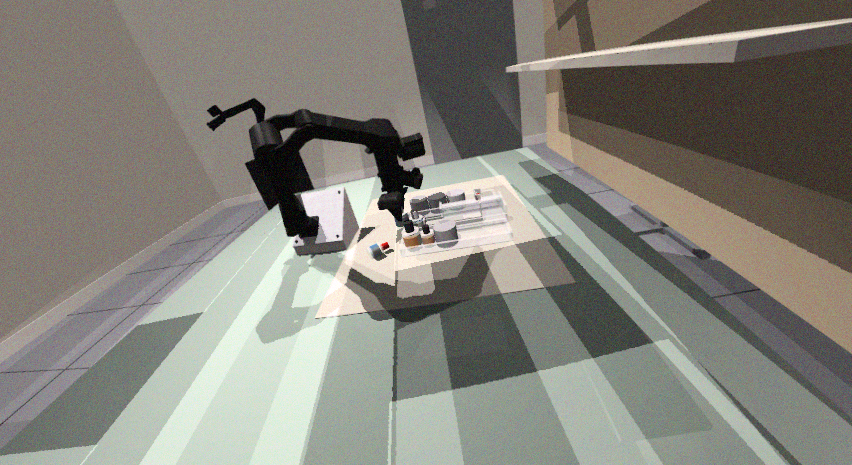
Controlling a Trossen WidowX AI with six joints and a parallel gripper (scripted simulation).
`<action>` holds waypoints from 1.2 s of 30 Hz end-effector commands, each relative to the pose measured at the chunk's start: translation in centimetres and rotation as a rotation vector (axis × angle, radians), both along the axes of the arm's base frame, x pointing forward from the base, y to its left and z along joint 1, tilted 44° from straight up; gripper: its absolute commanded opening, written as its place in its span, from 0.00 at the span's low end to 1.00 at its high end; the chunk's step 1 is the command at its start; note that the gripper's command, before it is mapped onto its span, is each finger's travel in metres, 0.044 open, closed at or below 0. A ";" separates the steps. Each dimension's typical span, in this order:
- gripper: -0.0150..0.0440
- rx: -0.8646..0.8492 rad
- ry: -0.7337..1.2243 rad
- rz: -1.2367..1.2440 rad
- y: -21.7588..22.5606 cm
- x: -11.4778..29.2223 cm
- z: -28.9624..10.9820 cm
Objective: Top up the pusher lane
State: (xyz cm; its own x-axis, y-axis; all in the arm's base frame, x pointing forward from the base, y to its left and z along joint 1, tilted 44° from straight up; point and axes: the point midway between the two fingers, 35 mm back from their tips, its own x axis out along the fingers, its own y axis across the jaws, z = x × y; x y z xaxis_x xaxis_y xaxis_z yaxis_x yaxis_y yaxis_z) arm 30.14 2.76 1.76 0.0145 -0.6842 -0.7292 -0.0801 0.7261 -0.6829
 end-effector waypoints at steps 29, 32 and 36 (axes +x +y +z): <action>0.25 0.002 -0.026 0.009 0.5 2.1 0.4; 0.25 0.002 -0.026 0.009 0.5 2.2 0.4; 0.25 0.002 -0.026 0.009 0.5 2.4 0.4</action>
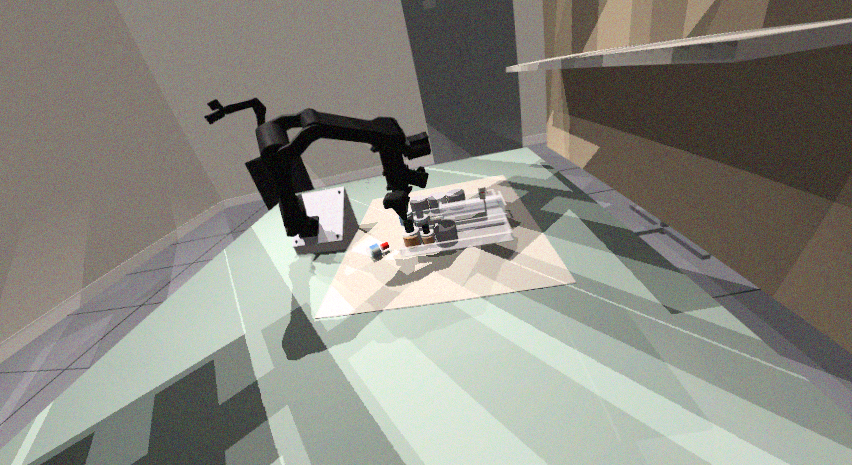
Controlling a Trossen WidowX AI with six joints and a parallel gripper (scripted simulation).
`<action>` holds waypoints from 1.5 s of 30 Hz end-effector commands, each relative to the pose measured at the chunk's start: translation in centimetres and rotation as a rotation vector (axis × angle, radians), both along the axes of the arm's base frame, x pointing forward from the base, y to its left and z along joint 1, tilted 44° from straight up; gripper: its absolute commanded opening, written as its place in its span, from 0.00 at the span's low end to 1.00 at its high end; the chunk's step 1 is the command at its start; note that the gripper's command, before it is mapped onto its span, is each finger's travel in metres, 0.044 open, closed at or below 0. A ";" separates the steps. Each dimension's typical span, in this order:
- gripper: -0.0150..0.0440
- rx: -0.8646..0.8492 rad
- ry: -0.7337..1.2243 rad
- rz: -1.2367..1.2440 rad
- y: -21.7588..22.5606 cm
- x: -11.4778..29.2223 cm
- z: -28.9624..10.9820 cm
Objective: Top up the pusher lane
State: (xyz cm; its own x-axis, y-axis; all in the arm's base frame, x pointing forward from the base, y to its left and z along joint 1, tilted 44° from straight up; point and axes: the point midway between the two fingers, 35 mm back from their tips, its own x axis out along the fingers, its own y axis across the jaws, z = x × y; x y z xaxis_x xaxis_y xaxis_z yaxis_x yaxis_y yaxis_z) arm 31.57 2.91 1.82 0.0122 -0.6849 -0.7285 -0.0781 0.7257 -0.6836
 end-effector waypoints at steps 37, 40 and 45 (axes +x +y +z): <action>0.25 0.003 -0.027 0.012 0.6 2.0 0.6; 0.25 0.003 -0.027 0.012 0.6 2.0 0.6; 0.25 0.003 -0.027 0.012 0.6 2.0 0.6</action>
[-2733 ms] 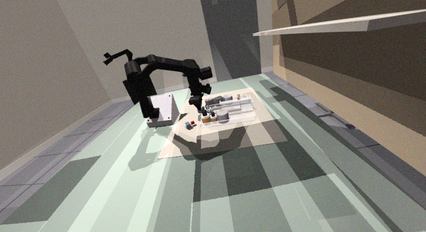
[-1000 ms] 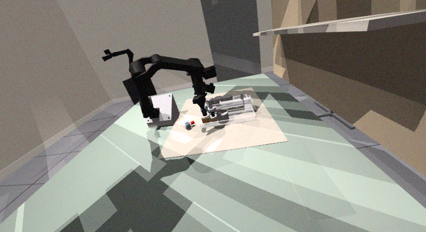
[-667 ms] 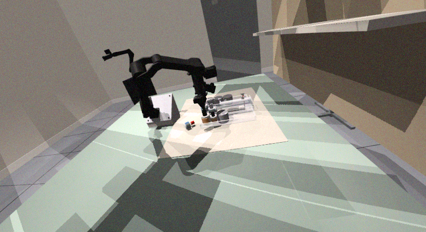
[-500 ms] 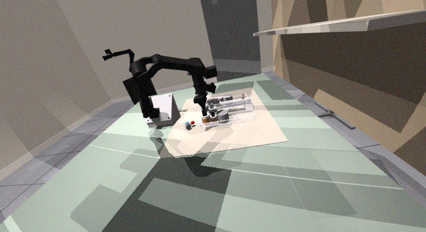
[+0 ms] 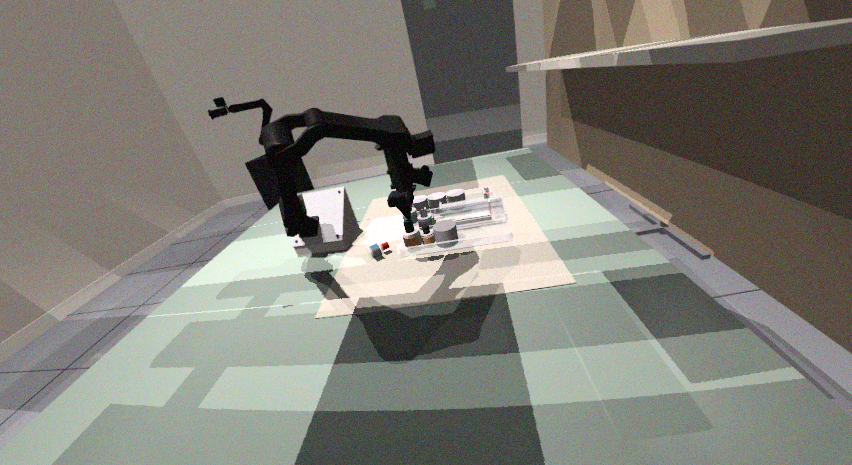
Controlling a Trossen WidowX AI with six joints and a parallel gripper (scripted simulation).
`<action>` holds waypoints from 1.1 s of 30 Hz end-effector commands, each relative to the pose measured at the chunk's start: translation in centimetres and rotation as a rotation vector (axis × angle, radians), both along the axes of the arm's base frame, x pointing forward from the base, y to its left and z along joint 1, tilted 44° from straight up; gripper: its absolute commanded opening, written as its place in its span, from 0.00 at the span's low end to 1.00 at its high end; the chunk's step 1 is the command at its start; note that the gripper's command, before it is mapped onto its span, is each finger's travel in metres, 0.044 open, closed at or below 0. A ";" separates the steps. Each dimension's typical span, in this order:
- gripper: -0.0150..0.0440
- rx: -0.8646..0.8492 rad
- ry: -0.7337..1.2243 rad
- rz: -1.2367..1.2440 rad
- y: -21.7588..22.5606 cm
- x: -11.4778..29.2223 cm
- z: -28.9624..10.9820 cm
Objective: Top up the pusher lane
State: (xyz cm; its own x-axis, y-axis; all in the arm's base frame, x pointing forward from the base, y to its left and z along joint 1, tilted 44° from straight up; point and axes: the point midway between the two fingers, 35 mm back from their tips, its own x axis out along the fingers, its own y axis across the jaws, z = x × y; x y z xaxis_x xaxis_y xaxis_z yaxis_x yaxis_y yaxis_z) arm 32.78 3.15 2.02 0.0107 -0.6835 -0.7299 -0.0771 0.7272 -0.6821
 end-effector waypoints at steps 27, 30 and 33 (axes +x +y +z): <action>0.25 0.001 -0.028 0.014 0.3 1.0 0.3; 0.25 0.001 -0.028 0.014 0.3 1.0 0.3; 0.25 0.001 -0.028 0.014 0.3 1.1 0.3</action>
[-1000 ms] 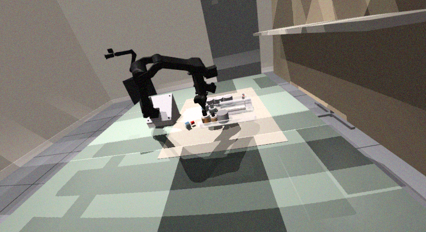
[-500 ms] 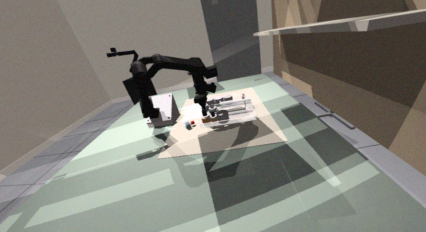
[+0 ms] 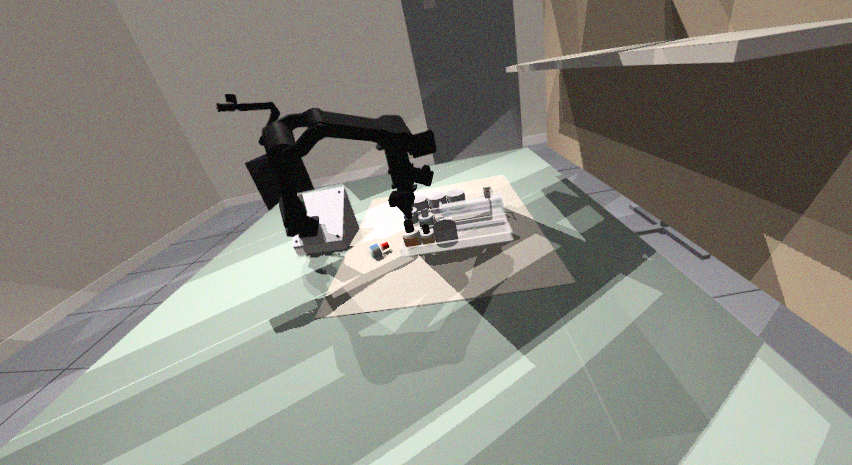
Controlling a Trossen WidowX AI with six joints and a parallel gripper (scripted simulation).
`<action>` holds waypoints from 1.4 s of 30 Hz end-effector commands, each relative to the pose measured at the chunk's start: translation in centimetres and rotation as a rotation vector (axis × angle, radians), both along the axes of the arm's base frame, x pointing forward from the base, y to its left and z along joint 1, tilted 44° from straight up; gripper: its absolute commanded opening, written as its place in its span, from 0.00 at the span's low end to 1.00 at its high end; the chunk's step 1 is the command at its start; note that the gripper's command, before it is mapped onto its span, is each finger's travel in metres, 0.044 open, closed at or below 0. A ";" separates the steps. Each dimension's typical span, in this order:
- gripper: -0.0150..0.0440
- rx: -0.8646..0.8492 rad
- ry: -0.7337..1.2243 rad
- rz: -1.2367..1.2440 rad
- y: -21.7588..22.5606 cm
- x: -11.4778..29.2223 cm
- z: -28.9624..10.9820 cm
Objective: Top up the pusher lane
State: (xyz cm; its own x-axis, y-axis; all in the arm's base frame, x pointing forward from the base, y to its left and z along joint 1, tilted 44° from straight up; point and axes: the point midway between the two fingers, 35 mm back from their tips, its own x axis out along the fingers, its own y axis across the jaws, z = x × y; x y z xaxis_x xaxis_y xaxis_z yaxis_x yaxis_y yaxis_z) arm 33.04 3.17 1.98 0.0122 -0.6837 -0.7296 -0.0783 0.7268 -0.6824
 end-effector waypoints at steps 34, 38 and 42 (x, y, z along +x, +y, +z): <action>0.25 0.001 -0.028 0.012 0.0 1.1 0.0; 0.25 0.001 -0.028 0.012 -0.1 1.1 -0.1; 0.25 0.001 -0.028 0.012 -0.1 1.1 -0.2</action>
State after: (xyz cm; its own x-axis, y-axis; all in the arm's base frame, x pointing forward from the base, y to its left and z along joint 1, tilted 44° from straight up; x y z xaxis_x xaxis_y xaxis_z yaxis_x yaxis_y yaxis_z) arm 33.56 3.13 1.87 0.0192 -0.6810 -0.7320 -0.0804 0.7287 -0.6801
